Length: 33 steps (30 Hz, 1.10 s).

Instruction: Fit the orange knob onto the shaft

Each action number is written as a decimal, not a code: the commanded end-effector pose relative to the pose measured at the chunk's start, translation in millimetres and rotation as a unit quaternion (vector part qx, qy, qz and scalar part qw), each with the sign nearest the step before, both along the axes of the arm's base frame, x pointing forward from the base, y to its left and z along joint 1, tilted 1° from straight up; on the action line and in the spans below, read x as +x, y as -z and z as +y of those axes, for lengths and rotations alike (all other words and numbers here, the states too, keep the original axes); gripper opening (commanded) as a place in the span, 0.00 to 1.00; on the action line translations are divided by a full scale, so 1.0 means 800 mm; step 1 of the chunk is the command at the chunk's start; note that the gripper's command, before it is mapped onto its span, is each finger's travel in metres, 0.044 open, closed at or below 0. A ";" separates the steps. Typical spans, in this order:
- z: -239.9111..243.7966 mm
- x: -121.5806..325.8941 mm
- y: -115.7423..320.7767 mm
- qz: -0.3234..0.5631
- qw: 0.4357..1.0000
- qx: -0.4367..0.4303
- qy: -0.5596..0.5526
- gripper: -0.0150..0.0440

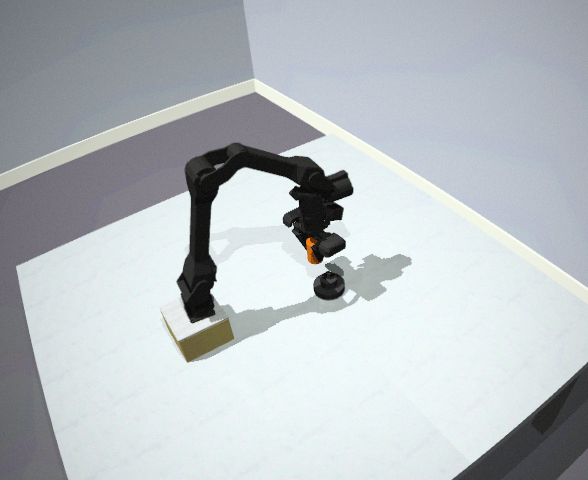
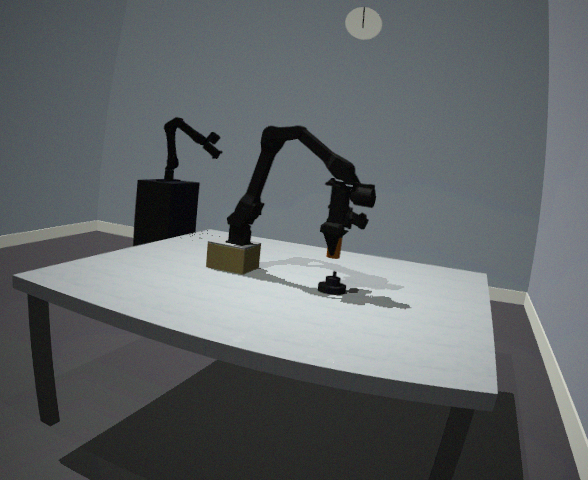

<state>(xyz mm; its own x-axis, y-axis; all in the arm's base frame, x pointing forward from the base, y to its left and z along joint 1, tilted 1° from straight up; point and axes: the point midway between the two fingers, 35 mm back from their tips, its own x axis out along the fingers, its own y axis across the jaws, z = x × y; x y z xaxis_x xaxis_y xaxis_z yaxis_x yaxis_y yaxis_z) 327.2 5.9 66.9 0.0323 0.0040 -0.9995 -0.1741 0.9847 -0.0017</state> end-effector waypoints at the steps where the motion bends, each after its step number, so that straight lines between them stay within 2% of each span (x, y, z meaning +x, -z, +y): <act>1: -0.015 0.012 0.004 -0.005 1.000 -0.001 -0.001 0.25; 12: -0.036 0.024 0.014 -0.007 1.000 -0.001 0.001 0.25; 20: -0.036 0.025 0.044 -0.006 1.000 -0.001 0.001 0.25; 33: -0.036 0.028 0.043 -0.007 1.000 0.000 0.004 0.25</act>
<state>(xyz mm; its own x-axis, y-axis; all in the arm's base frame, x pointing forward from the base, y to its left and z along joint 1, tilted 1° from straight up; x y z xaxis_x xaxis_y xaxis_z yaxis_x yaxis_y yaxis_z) 348.0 -23.1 33.4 0.0419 0.0011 -0.9991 -0.1662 0.9861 -0.0059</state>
